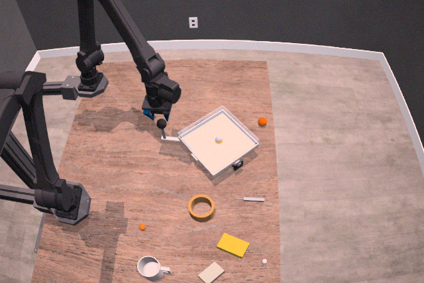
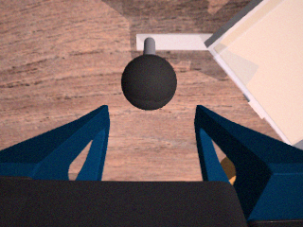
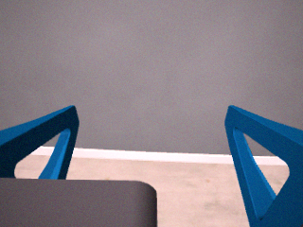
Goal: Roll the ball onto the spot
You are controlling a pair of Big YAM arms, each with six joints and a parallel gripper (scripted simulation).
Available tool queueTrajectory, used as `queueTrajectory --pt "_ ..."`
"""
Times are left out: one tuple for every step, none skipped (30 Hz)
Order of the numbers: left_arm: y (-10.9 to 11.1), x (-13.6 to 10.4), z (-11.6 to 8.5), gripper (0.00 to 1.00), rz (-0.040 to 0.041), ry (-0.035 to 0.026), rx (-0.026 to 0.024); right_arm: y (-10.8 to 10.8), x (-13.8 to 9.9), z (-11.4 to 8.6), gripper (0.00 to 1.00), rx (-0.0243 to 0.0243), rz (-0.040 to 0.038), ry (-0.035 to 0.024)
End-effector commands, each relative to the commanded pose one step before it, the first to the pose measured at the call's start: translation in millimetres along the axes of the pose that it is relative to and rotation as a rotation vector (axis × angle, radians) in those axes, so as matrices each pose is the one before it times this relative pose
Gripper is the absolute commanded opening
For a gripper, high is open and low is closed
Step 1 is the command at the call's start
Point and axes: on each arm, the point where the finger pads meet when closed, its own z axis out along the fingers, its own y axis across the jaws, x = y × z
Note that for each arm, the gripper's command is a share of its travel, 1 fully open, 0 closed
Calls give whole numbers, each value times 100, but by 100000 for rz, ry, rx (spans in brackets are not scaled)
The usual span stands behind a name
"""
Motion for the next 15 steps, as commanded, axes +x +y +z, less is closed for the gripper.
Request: queueTrajectory --pt "-1731 1073 -1488 57 -698 1022 2851 -354 -4824 -380 100 535 -1115 -9069" --pt "10 17 -153 57 51 -21 -55 0 0 0 100 0 0 0" --pt "626 -235 -85 57 195 -282 -629 0 0 0 100 0 0 0" --pt "0 0 0 57 0 0 0 0 0 0 100 0 0 0" --pt "0 0 0 57 0 0 0 0 0 0 100 0 0 0" --pt "383 -251 330 57 -141 -652 -1399 0 0 0 100 0 0 0" --pt "-660 233 -1003 57 -224 1081 2340 0 0 0 100 0 0 0" --pt "-343 224 -356 57 113 343 712 0 0 0 100 0 0 0" --pt "-285 105 -288 57 -91 241 517 0 0 0 100 0 0 0" --pt "-8 3 -135 57 -3 8 11 0 0 0 100 0 0 0" --pt "-7 3 -125 57 -2 7 10 0 0 0 100 0 0 0" --pt "-6 2 -115 57 -2 7 9 0 0 0 100 0 0 0" --pt "237 -76 472 57 97 -670 -1432 0 0 0 100 0 0 0" --pt "157 -74 320 57 9 -481 -1025 0 0 0 100 0 0 0" --pt "296 -139 55 57 28 -235 -503 0 0 0 100 0 0 0"
